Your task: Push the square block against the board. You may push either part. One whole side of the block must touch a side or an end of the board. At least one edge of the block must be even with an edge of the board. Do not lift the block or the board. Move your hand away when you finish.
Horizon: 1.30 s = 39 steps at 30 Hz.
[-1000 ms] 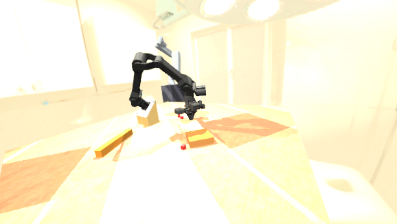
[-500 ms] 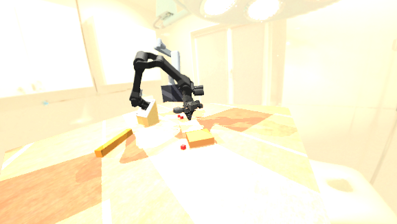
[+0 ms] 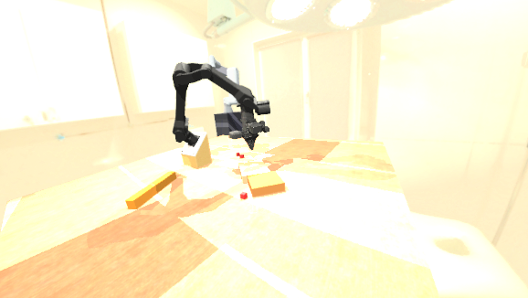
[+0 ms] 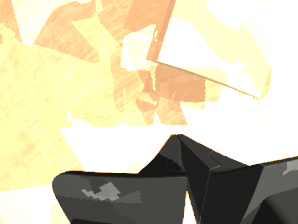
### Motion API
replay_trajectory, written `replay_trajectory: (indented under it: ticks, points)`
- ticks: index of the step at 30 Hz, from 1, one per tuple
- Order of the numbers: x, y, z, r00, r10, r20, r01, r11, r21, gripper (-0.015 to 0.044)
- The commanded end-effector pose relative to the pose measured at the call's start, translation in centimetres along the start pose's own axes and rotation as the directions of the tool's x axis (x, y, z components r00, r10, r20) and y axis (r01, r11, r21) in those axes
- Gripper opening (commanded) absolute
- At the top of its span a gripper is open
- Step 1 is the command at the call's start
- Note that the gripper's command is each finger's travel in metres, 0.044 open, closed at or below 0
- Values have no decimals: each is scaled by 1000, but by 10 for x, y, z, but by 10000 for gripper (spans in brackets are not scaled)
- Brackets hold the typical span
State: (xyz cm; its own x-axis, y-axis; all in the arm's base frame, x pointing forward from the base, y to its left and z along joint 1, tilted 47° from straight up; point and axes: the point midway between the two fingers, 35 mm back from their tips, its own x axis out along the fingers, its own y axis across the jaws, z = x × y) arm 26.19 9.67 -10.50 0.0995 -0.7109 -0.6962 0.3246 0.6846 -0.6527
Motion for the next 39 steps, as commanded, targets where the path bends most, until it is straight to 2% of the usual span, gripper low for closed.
replay_trajectory:
  ticks: [1,12,23,34,39]
  points:
    - [1,-7,7,1000,0,-1,0,997,-77,0]
    - [-2,-46,41,1000,3,-7,-6,897,-442,0]
    - [-2,-90,68,1000,-5,-10,-4,671,-741,0]
    - [0,-137,87,1000,-23,-13,-4,358,-934,0]
    - [0,-140,88,1000,-24,-13,-4,337,-942,0]
